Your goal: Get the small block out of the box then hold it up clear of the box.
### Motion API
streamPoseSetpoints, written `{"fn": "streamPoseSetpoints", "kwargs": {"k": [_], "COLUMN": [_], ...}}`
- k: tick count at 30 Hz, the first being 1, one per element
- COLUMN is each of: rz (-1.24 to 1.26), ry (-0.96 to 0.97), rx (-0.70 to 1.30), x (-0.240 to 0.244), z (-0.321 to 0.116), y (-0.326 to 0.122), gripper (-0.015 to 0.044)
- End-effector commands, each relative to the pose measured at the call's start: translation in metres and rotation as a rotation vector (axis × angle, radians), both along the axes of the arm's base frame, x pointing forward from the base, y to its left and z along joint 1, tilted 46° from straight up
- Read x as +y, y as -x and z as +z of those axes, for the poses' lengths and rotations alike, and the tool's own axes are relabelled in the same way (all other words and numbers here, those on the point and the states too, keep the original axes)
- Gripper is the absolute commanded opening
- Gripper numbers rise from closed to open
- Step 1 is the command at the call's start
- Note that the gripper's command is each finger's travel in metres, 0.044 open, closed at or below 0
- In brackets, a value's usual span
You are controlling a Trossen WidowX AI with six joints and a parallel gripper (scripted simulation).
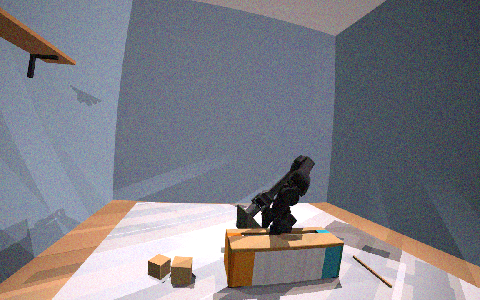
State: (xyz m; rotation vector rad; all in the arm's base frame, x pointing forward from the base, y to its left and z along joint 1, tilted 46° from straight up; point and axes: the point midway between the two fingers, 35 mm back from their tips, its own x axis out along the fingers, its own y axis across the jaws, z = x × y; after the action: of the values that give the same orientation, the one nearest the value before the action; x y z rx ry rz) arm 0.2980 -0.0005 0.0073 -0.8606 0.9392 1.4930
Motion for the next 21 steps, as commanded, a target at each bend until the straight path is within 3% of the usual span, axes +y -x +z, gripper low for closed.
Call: {"fn": "streamPoseSetpoints", "kwargs": {"k": [1,21], "rz": [0.002,0.002], "ry": [-0.002,-0.002], "rx": [0.000,0.000], "x": [-0.0026,-0.0028], "z": [-0.0039,-0.0042], "y": [0.0001,-0.0013], "gripper": [0.0400,0.0400]}}
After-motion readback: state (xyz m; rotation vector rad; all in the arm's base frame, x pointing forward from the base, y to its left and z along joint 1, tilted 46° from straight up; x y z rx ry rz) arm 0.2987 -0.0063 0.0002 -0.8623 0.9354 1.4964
